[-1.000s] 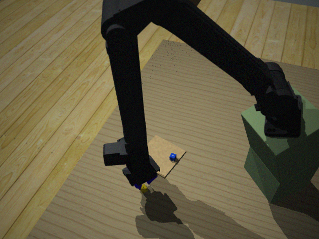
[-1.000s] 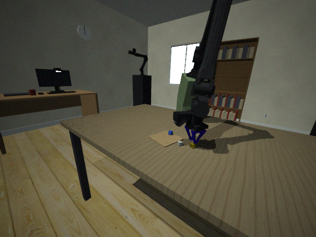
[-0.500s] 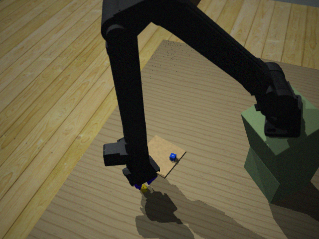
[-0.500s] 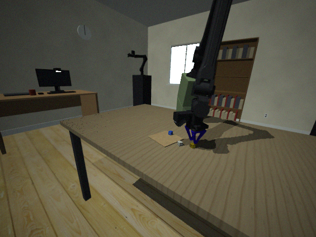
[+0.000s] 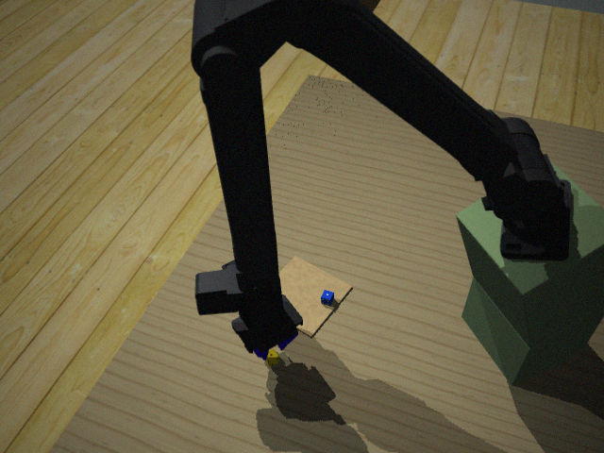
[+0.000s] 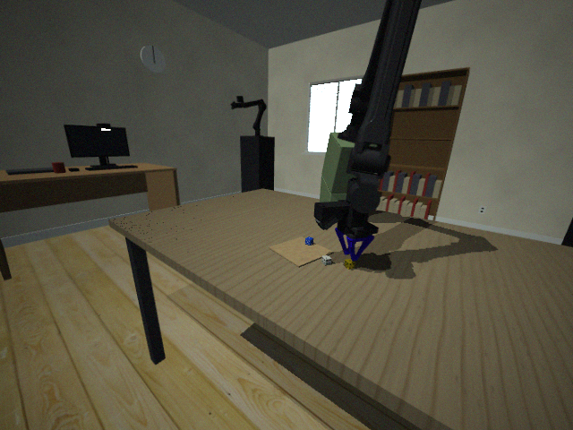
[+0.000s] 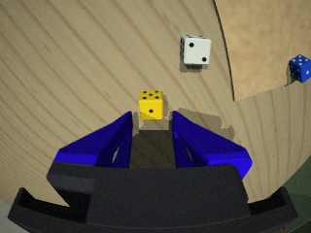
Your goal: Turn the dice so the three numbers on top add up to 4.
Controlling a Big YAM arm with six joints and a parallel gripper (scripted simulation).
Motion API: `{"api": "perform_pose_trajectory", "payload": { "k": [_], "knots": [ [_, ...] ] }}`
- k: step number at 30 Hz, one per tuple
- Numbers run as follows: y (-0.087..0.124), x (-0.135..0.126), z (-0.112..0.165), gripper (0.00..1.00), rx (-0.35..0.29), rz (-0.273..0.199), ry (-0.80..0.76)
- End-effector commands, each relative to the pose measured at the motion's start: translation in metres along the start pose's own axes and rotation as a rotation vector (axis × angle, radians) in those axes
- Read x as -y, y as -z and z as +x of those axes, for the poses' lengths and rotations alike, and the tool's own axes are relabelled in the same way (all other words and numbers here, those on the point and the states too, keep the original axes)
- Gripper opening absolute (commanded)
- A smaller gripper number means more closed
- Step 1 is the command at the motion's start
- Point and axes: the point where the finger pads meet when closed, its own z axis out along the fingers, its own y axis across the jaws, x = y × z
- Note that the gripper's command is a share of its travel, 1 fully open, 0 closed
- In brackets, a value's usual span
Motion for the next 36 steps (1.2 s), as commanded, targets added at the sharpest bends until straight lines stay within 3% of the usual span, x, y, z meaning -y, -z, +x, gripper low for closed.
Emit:
{"api": "perform_pose_trajectory", "payload": {
  "k": [1, 36],
  "knots": [
    [0.0015, -0.0112, -0.0014, 0.34, 0.011, -0.015, -0.003],
    [0.0014, -0.0070, 0.0009, 0.34, 0.003, -0.001, -0.005]
  ]
}}
